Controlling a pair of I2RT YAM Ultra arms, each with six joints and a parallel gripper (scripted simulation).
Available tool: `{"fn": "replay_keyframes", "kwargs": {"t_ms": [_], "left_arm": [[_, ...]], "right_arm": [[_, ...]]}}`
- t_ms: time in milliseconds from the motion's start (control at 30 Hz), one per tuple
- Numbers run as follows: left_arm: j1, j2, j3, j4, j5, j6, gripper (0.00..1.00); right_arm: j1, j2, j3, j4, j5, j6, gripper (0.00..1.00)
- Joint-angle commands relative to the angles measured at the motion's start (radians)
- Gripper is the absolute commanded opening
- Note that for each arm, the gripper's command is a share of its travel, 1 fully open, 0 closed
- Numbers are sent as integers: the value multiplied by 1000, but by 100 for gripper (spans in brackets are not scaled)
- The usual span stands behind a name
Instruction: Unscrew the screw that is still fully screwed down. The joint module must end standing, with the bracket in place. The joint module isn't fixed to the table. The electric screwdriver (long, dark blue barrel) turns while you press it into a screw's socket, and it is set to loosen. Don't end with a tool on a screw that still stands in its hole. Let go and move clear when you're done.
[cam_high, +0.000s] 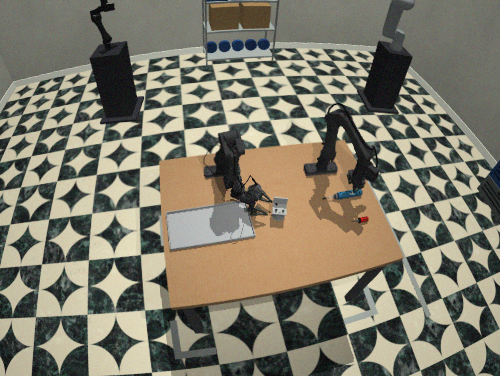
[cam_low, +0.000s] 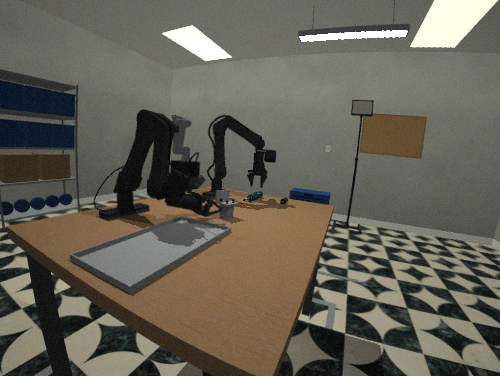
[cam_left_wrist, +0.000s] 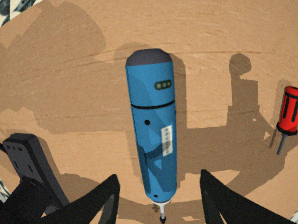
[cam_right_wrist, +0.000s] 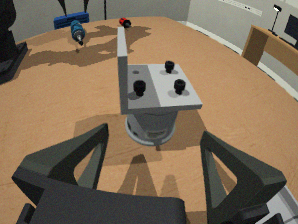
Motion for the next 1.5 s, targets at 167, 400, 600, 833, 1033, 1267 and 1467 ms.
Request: {"fn": "replay_keyframes", "kwargs": {"t_ms": [167, 400, 600, 833, 1033, 1267, 1467], "left_arm": [[0, -4, 3, -7, 0, 2, 65], [0, -4, 3, -7, 0, 2, 65], [0, -4, 3, -7, 0, 2, 65], [0, -4, 3, -7, 0, 2, 65], [0, -4, 3, -7, 0, 2, 65], [0, -4, 3, -7, 0, 2, 65], [0, -4, 3, -7, 0, 2, 65]], "right_arm": [[-10, -152, -28, -145, -18, -2, 86], [-10, -193, -13, -196, -18, -7, 86], [-11, -288, 25, -291, -18, -3, 86], [-11, -354, 38, -375, -19, -8, 86], [-11, -408, 48, -438, -18, -6, 86], [-11, -498, 73, -549, -19, -3, 86], [-12, -514, 83, -581, -19, -8, 86]]}}
